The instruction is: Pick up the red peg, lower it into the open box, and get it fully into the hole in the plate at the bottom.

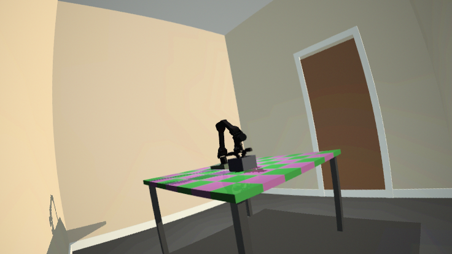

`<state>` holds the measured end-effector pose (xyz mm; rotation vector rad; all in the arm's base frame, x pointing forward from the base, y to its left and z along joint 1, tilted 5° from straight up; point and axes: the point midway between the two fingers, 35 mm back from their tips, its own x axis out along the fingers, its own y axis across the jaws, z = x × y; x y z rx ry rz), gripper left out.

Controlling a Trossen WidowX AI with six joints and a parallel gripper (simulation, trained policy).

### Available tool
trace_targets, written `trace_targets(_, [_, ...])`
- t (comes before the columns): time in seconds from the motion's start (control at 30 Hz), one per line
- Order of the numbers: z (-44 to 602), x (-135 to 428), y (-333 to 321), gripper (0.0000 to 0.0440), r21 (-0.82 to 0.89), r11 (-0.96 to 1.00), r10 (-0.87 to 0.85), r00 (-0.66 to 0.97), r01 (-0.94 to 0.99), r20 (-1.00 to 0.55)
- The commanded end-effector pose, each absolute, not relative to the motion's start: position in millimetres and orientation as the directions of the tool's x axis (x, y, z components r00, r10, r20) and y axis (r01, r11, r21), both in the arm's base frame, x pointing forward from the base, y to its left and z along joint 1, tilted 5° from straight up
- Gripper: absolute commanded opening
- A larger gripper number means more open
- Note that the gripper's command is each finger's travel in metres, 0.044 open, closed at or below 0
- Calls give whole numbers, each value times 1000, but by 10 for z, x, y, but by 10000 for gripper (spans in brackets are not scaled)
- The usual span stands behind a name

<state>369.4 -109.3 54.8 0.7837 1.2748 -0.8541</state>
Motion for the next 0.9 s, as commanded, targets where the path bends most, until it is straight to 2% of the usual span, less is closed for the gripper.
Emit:
trace_targets(0.0, [560, 3748, -1258, 80, 28, 474, -116, 94, 880, -989])
trace_targets(0.53, [629, 3821, -1641, 46, 18, 482, -124, 88, 876, -988])
trace_targets(0.87, [630, 3812, -1779, 40, 5, 483, -131, 78, 875, -988])
